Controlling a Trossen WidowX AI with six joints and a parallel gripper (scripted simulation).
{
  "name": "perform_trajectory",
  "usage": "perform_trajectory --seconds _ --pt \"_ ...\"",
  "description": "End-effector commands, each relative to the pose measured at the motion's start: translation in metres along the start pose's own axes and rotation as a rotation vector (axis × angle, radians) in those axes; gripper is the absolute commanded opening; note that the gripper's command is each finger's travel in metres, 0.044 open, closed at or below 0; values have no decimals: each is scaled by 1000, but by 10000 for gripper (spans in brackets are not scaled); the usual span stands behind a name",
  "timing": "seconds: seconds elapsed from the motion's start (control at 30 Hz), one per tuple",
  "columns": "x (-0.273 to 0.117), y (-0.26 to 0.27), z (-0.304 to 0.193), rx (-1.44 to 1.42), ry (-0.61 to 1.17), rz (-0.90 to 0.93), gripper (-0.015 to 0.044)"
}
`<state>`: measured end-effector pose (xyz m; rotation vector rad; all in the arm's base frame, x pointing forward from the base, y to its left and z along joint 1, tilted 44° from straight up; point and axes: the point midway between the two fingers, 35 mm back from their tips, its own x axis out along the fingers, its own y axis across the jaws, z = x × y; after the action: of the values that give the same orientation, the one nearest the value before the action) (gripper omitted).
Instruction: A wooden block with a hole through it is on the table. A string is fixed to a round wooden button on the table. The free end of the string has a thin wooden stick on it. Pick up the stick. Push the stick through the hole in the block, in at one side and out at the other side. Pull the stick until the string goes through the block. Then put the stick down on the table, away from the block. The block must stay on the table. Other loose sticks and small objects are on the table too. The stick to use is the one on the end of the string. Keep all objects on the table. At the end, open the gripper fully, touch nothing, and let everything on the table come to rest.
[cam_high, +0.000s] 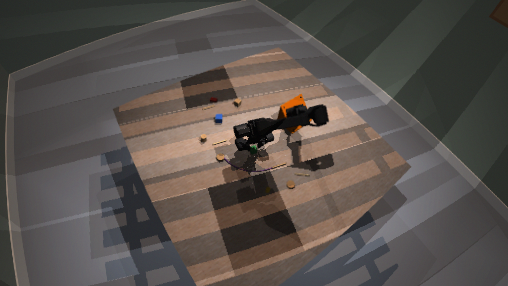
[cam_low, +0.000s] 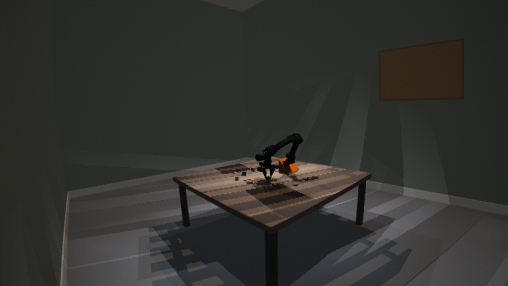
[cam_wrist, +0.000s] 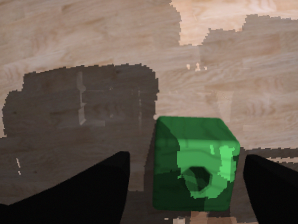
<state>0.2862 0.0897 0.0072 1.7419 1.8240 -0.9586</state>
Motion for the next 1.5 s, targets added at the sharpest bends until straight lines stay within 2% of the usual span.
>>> perform_trajectory --seconds 0.0,0.23,0.4,0.43,1.47 --pt "1 -1 0 7 4 -3 242" --pt "0 0 0 0 0 0 59" --pt "0 0 0 0 0 0 25" --pt "0 0 0 0 0 0 0" --pt "-15 0 0 1 -1 0 0"
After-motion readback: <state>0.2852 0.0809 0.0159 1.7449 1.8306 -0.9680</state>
